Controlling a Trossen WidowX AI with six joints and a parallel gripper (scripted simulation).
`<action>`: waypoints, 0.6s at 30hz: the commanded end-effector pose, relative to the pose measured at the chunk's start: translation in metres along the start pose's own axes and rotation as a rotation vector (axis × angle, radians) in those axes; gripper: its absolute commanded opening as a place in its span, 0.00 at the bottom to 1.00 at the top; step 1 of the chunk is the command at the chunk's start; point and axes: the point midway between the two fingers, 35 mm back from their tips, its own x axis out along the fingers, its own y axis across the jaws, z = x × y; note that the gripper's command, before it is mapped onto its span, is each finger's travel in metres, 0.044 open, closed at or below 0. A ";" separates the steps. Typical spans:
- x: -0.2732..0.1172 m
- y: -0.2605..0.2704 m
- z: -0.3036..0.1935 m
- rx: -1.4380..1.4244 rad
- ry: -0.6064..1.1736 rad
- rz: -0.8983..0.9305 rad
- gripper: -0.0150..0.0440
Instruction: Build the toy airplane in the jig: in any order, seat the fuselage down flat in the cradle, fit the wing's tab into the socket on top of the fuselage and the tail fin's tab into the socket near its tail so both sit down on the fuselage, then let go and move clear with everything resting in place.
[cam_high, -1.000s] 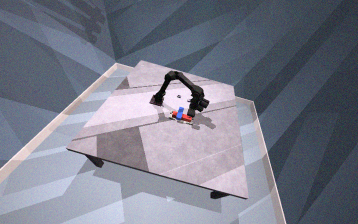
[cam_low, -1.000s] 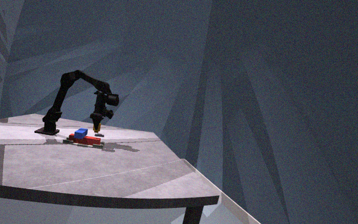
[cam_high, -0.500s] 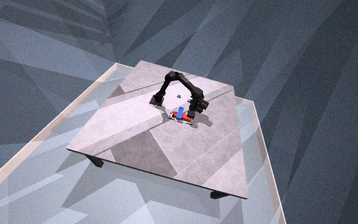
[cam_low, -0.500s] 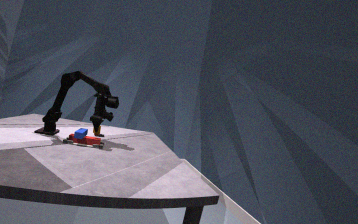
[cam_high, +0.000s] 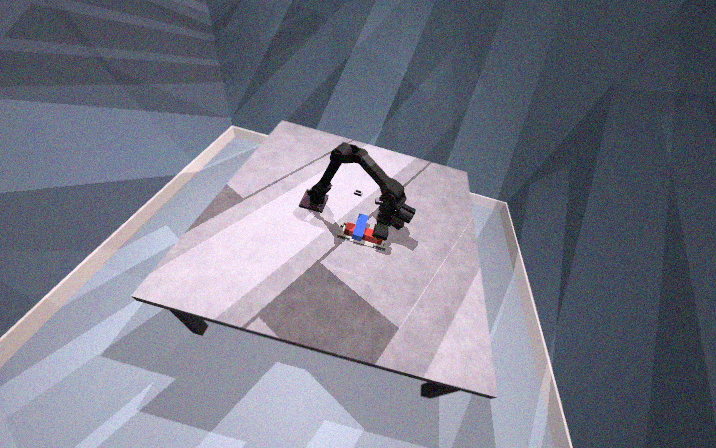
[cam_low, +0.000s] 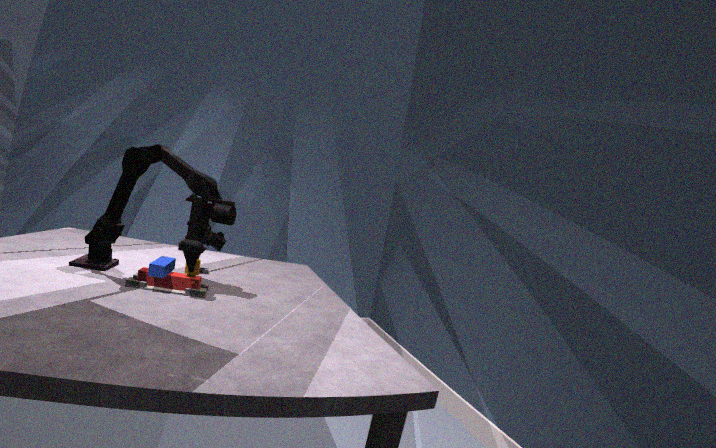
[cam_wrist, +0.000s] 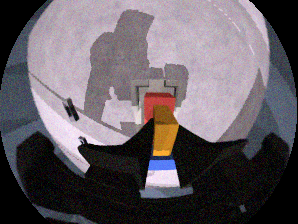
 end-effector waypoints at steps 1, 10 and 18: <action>0.002 0.000 0.000 -0.003 -0.003 -0.002 0.37; 0.001 0.000 0.000 0.000 0.001 0.000 0.25; 0.001 0.000 0.000 0.000 0.001 0.000 0.57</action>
